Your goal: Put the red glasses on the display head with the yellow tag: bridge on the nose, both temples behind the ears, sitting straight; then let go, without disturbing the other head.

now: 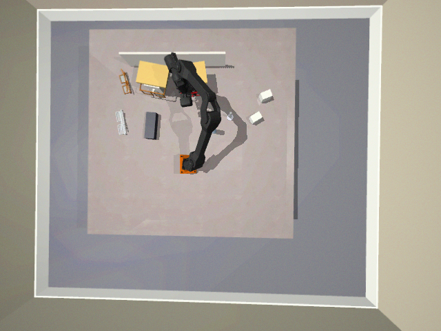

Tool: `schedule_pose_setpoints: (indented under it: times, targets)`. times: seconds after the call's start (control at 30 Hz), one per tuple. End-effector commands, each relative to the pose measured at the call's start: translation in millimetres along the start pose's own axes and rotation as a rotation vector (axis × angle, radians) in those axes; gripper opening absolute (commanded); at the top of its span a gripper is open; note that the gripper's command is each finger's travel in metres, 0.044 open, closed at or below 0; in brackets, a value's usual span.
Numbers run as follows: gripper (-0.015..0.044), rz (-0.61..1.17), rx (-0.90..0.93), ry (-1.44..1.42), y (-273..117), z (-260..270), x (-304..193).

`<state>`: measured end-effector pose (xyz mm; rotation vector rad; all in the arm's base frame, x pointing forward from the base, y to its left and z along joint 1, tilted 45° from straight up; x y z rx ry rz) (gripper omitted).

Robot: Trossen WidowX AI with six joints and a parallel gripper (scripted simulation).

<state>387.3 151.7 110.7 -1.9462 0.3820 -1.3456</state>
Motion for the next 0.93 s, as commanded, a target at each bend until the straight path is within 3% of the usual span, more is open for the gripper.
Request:
schedule_pose_setpoints:
  times: [0.0,0.17,0.9]
  targets:
    - [0.0107,0.003,-0.003,0.0,-4.5,0.6,0.3]
    - [0.0107,0.016,-0.025,-0.006,-29.1,2.1,1.6]
    - [0.0107,0.018,-0.029,-0.009,-49.7,-52.6,-10.3]
Point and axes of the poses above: the point midway between the two fingers, 35 mm back from their tips, its own y axis out along the fingers, its own z axis across the jaws, x = y × z, the point moved 10 cm from there along -y, back along the fingers, and after that the axes turned 12 degrees about -y, right-handed, at the moved point
